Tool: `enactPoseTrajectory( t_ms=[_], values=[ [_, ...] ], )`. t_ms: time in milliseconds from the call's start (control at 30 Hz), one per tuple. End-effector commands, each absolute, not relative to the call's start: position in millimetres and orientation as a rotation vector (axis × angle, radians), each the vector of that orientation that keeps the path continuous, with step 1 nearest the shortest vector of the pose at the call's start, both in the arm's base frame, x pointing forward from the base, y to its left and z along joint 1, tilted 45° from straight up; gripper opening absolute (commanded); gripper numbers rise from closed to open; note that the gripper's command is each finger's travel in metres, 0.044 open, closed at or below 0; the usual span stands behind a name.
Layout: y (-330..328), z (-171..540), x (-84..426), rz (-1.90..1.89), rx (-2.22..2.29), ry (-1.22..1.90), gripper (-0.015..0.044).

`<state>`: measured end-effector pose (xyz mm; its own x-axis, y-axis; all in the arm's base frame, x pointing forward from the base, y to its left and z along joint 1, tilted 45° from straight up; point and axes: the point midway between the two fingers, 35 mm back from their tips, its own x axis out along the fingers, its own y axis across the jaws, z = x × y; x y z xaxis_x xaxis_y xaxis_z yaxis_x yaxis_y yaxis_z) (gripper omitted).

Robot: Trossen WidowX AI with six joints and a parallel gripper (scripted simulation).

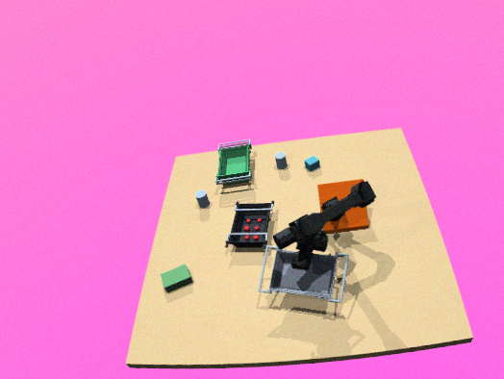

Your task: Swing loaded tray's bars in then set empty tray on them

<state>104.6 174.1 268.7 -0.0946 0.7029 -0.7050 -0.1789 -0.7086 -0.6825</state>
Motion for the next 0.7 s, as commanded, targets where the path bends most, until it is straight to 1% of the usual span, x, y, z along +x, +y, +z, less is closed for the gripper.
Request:
enactPoseTrajectory(
  t_ms=[0, 200, 667],
  values=[
    [174.5, 272.9, 105.1, 1.851, -1.575, -0.597, 0.0000],
    [174.4, 272.5, 107.5, 1.851, -1.572, -0.586, 0.0000],
    [167.7, 261.2, 156.7, 1.849, -1.498, -0.364, 0.0000]
  ],
)
